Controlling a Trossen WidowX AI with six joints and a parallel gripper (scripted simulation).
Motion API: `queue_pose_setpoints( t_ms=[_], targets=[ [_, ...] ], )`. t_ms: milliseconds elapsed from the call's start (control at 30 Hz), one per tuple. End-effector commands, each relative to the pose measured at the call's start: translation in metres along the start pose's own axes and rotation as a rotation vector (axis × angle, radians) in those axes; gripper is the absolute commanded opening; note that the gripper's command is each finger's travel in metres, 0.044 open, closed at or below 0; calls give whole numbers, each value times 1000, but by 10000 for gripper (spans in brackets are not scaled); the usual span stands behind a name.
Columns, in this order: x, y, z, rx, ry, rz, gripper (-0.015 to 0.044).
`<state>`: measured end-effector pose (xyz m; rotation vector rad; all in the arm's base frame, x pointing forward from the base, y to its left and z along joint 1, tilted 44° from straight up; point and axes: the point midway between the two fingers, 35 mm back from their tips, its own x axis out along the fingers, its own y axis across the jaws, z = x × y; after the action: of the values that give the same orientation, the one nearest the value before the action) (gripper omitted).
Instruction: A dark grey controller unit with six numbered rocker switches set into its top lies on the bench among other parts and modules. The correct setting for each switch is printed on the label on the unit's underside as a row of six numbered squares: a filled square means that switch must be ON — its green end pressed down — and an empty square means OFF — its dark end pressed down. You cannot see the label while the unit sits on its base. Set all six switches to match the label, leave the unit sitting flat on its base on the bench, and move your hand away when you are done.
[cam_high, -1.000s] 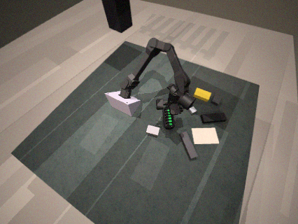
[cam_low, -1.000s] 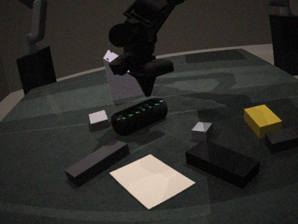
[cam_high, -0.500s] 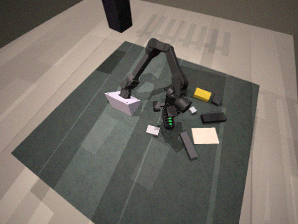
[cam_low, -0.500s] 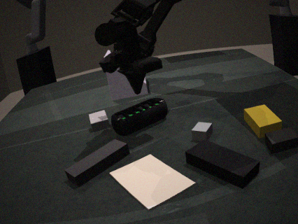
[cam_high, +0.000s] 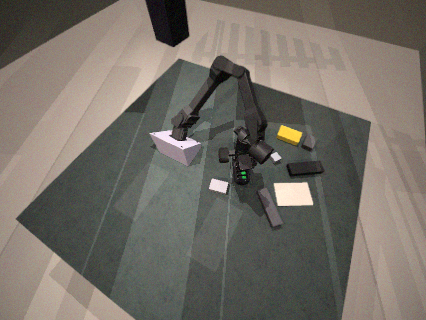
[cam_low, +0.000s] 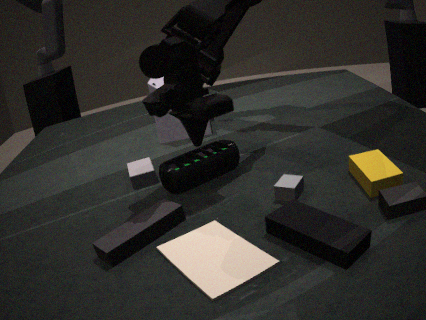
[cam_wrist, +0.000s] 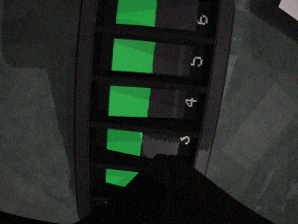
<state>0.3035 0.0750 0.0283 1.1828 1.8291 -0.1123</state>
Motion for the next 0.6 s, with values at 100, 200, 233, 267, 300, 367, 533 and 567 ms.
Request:
queue_pose_setpoints(
  t_ms=[100,200,233,267,300,367,533,567],
  targets=[
    [13,-1,-1,8,6,1,0],
    [15,-1,-1,8,6,1,0],
    [16,-1,-1,8,6,1,0],
    [17,-1,-1,8,6,1,0],
    [19,-1,-1,8,6,1,0],
    [21,-1,-1,8,6,1,0],
    [21,-1,-1,8,6,1,0],
    [21,-1,-1,8,6,1,0]
  ],
)
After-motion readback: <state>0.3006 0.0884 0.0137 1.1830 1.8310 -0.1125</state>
